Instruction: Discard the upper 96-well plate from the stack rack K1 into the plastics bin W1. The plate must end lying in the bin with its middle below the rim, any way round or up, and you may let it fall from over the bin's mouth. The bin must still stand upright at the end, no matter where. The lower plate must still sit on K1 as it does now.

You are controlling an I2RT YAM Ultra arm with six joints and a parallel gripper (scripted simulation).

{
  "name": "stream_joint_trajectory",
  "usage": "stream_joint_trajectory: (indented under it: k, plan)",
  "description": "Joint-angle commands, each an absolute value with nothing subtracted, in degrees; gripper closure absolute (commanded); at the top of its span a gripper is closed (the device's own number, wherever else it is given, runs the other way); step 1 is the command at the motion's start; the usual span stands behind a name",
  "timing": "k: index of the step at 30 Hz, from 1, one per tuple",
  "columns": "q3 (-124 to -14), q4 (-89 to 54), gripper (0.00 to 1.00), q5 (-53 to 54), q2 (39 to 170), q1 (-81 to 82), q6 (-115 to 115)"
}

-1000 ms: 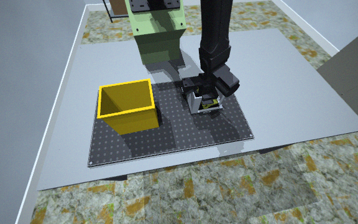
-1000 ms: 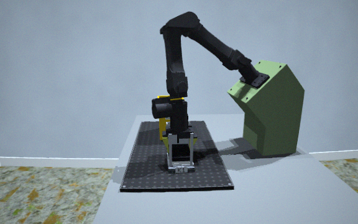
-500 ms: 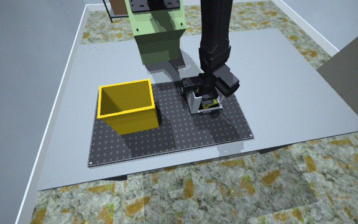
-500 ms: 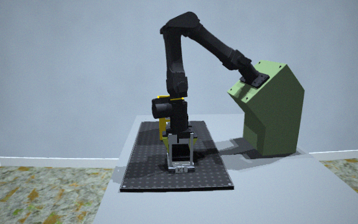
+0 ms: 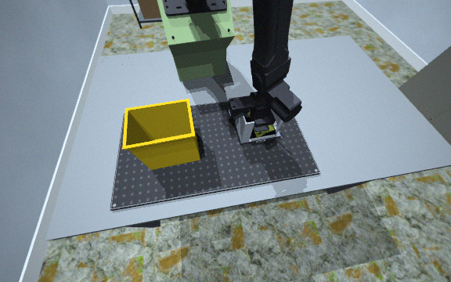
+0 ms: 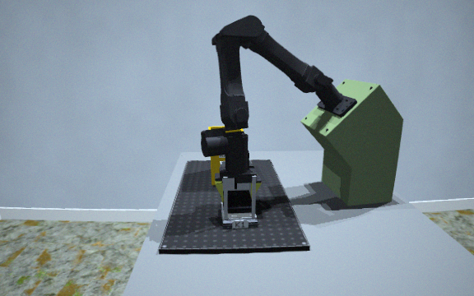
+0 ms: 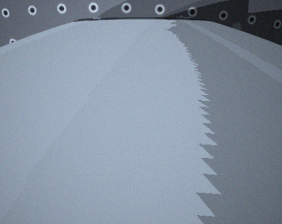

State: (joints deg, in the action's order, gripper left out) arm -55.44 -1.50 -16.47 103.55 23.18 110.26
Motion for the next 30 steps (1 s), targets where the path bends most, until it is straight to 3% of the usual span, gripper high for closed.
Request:
stream_joint_trajectory:
  k: [1, 30]
  plan:
    - [-55.64, -0.79, 1.00, -15.05, 103.65, 23.13, 109.81]
    - [-54.68, -2.81, 1.00, -15.44, 100.79, 23.73, 110.28]
